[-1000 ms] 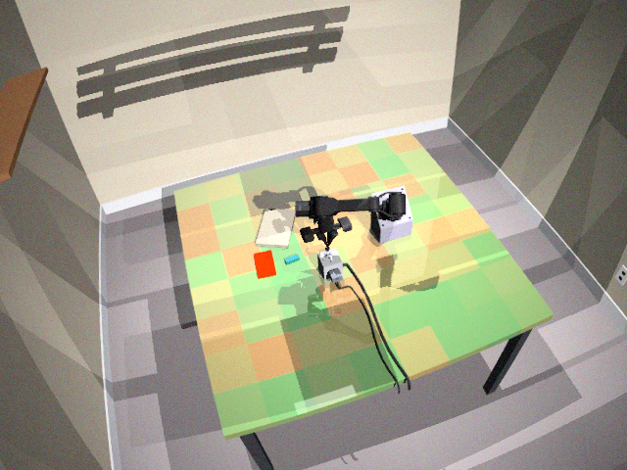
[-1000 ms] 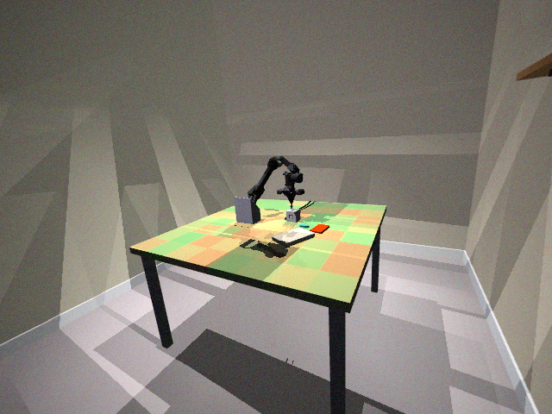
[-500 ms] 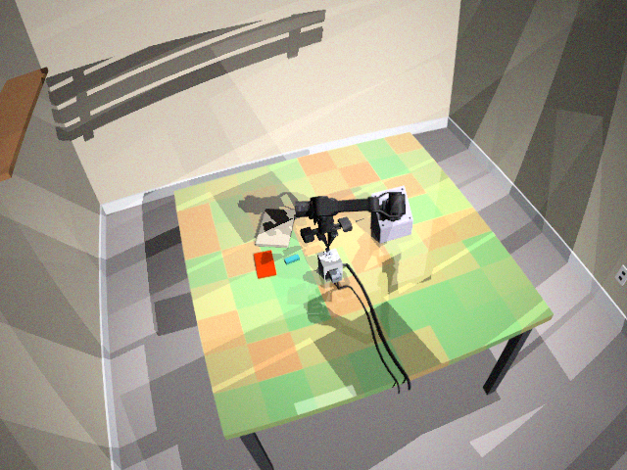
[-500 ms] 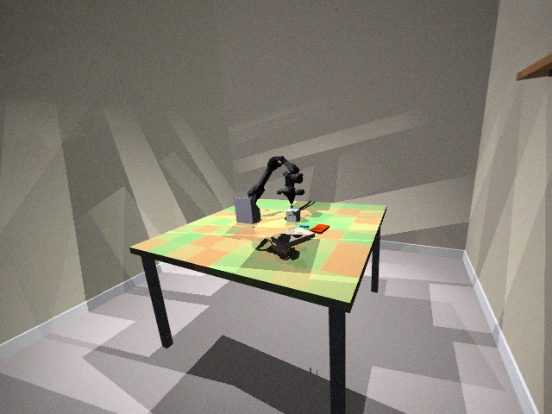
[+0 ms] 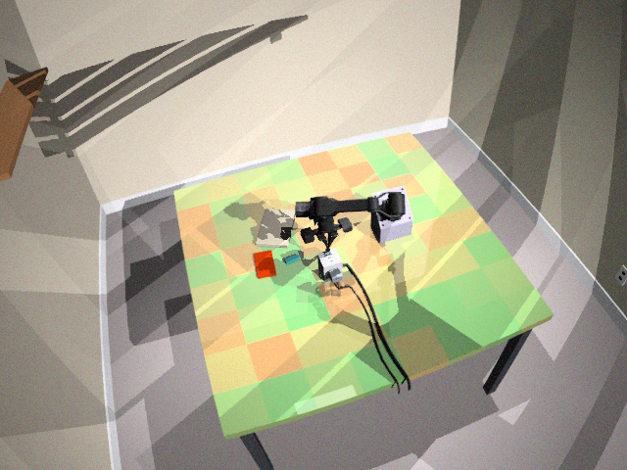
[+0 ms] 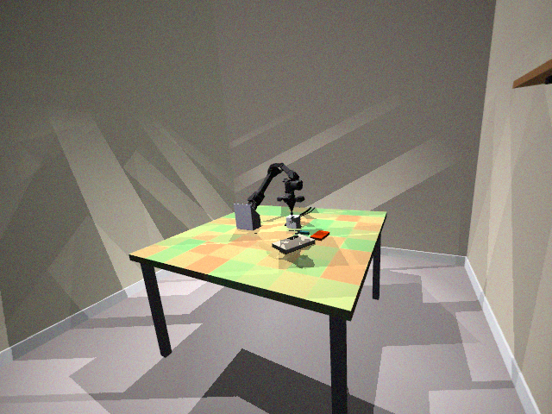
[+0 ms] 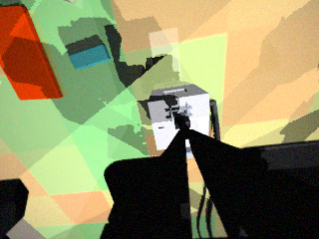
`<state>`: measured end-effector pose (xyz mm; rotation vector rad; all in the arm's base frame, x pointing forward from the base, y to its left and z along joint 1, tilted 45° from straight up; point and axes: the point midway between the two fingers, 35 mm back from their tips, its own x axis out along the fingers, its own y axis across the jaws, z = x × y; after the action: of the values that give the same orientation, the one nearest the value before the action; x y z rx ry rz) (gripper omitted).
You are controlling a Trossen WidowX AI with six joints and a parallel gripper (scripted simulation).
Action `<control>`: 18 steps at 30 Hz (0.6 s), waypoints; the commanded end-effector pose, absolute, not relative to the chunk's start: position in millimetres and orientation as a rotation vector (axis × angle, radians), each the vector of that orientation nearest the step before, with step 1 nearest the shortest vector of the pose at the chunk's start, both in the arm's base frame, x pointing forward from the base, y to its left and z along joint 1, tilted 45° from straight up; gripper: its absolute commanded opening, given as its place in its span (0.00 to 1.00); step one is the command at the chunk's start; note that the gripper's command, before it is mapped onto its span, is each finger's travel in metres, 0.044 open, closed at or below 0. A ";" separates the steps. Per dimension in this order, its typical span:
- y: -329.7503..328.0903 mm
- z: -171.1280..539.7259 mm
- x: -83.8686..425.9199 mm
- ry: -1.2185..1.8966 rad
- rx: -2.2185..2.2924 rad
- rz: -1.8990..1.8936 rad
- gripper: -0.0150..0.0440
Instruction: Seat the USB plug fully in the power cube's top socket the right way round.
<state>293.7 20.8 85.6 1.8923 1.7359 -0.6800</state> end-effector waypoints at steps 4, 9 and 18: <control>22.2 84.7 293.4 1.741 1.895 -0.668 0.25; 22.6 84.3 293.4 1.741 1.895 -0.668 0.25; 23.4 83.5 293.5 1.741 1.895 -0.668 0.25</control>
<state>293.8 22.6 84.3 1.8923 1.7390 -0.6712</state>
